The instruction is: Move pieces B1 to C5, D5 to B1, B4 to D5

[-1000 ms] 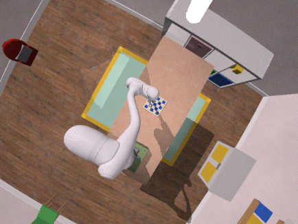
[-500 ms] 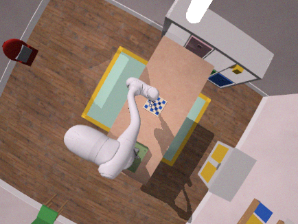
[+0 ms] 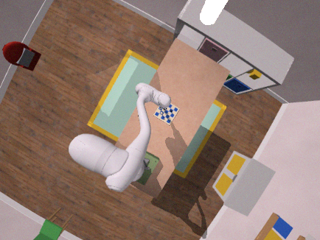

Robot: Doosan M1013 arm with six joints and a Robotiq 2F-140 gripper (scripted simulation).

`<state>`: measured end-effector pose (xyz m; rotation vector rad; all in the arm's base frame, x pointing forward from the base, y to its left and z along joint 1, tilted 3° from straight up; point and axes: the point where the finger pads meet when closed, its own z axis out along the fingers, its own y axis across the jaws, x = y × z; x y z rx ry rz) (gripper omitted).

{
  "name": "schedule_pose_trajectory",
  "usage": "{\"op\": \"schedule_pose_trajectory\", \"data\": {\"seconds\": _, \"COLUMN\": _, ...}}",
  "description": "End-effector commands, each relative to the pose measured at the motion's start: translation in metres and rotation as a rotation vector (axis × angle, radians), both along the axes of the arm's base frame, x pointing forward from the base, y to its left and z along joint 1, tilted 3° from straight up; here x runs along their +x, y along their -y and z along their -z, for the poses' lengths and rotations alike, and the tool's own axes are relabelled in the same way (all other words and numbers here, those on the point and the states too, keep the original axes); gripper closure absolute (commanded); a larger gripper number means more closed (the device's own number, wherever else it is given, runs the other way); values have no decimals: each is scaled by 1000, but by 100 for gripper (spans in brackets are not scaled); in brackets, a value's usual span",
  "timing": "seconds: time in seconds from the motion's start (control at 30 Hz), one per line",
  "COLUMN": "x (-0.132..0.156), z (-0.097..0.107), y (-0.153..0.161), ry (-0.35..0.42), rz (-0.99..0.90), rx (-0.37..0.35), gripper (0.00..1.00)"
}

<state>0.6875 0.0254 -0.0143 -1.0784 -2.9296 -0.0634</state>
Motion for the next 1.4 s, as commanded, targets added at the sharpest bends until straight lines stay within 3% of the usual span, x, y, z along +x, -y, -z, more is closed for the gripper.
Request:
{"op": "schedule_pose_trajectory", "data": {"seconds": 0.0, "x": 0, "z": 0, "y": 0, "ry": 0, "rz": 0, "rx": 0, "gripper": 78}}
{"op": "schedule_pose_trajectory", "data": {"seconds": 0.33, "x": 0, "z": 0, "y": 0, "ry": 0, "rz": 0, "rx": 0, "gripper": 78}}
{"op": "schedule_pose_trajectory", "data": {"seconds": 0.37, "x": 0, "z": 0, "y": 0, "ry": 0, "rz": 0, "rx": 0, "gripper": 100}}
{"op": "schedule_pose_trajectory", "data": {"seconds": 1.37, "x": 0, "z": 0, "y": 0, "ry": 0, "rz": 0, "rx": 0, "gripper": 100}}
